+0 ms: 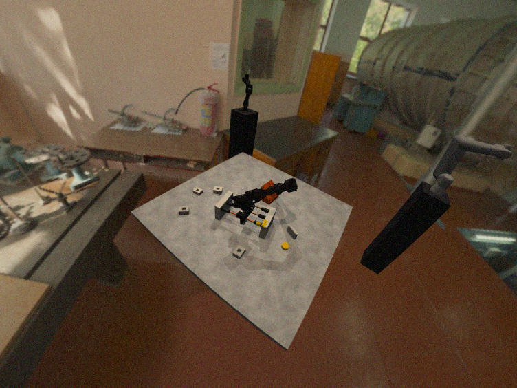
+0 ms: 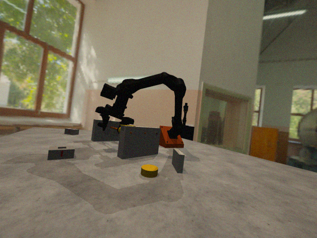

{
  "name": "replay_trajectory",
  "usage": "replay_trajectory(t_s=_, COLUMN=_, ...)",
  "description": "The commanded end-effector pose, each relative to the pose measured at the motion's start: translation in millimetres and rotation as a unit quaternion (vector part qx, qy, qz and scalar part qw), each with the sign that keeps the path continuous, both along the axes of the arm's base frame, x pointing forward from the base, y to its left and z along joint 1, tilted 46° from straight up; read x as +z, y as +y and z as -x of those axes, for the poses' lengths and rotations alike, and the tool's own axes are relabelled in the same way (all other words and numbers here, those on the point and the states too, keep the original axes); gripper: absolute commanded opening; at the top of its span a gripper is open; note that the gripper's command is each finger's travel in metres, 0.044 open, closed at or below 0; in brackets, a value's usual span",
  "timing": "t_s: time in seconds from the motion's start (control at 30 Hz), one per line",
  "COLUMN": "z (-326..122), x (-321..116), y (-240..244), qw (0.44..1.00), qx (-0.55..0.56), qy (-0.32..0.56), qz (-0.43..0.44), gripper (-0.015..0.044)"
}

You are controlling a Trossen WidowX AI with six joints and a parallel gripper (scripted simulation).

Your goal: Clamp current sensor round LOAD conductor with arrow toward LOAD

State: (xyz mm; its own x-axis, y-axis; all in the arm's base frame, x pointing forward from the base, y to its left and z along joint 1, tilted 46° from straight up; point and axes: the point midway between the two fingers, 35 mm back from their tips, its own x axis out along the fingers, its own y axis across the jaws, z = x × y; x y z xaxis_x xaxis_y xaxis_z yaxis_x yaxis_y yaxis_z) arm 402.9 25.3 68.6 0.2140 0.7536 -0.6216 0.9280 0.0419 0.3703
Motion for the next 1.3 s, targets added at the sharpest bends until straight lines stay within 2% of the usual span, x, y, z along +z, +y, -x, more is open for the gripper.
replay_trajectory(t_s=0.0, z=-2.8, x=2.0, y=-10.1, qw=1.000, qx=-0.012, qy=-0.007, qz=0.004, gripper=0.0000)
replay_trajectory(t_s=1.27, z=0.0, x=0.1, y=-0.1, qw=1.000, qx=0.000, qy=0.000, qz=0.000, gripper=0.0000)
